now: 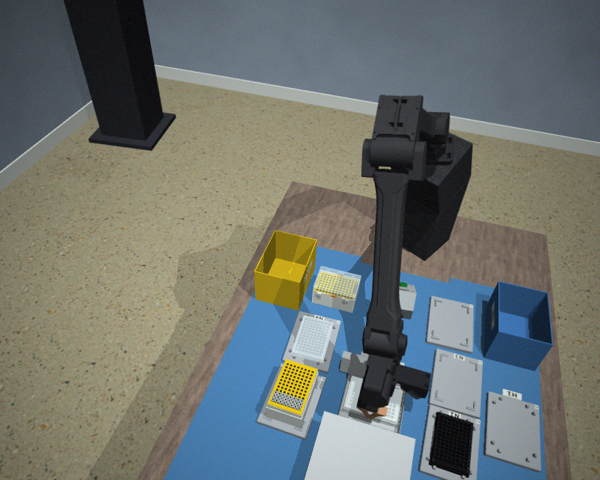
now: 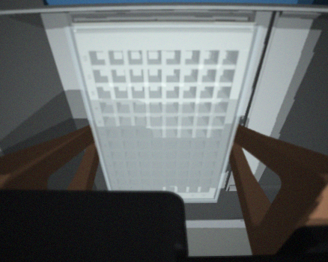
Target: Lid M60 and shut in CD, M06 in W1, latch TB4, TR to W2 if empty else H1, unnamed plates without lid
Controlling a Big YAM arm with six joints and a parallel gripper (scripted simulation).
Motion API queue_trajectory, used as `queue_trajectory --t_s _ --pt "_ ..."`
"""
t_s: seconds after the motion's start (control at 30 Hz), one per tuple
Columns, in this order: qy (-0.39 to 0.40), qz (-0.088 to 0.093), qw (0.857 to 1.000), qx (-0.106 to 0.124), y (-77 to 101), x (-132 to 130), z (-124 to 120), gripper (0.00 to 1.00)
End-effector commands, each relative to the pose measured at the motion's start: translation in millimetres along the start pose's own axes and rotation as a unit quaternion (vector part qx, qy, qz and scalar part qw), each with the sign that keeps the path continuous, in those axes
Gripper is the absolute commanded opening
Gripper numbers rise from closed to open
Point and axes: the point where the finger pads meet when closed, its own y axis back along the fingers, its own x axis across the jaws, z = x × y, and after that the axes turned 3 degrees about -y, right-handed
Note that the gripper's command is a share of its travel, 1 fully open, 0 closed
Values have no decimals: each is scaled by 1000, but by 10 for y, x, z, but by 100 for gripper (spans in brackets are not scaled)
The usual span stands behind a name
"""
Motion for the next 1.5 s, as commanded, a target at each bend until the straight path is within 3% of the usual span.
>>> queue_trajectory --t_s 0.0,1.17,1.2,1.27,1.47 --pt "3 -1 1000 -1 -75 21 -40 0" --pt "3 1 1000 -1 -63 66 -44 0" --pt "3 1 1000 -1 -63 65 -43 100" --pt "1 -6 1000 0 4 23 -69 100" --pt "2 -1 1000 -1 -16 57 -64 100"
